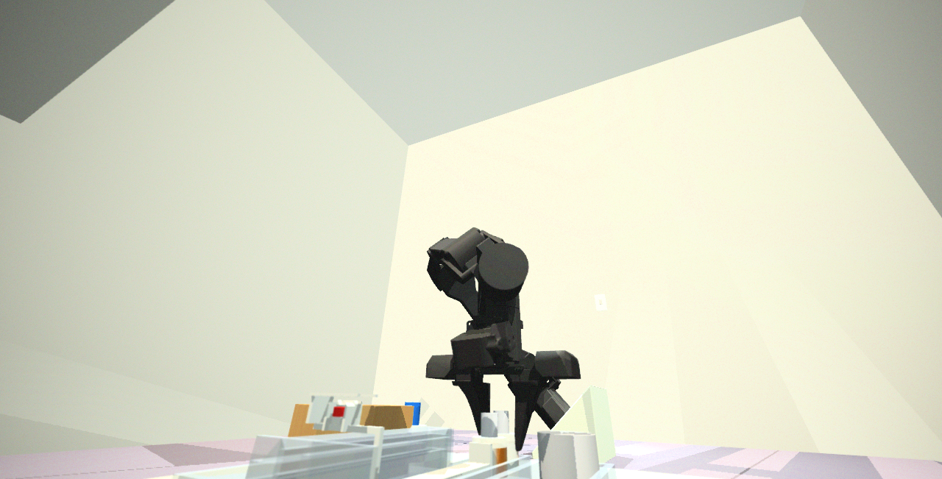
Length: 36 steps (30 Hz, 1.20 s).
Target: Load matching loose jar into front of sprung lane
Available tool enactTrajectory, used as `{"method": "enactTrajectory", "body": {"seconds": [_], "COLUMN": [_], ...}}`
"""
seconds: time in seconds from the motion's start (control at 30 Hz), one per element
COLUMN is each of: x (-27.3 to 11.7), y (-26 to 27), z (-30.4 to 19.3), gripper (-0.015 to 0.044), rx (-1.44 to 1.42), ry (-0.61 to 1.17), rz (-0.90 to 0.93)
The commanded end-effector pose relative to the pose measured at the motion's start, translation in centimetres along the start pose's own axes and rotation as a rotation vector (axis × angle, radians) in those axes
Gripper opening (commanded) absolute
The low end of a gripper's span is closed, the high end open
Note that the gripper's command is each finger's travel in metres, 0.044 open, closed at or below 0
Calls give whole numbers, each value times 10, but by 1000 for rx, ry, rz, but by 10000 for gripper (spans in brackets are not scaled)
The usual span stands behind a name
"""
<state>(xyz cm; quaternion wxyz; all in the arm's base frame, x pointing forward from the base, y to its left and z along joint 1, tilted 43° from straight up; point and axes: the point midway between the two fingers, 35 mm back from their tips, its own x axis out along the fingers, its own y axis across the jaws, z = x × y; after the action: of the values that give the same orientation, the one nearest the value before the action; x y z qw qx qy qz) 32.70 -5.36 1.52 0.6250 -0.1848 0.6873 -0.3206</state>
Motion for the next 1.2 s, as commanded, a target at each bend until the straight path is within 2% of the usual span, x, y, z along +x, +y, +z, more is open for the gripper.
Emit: {"method": "enactTrajectory", "body": {"seconds": [0.0, 1.17], "x": [1, 2], "y": [-1, -1], "z": [2, -4], "gripper": [0, 0], "rx": [5, 5], "ry": [-11, -11], "rz": [-6, -6]}}
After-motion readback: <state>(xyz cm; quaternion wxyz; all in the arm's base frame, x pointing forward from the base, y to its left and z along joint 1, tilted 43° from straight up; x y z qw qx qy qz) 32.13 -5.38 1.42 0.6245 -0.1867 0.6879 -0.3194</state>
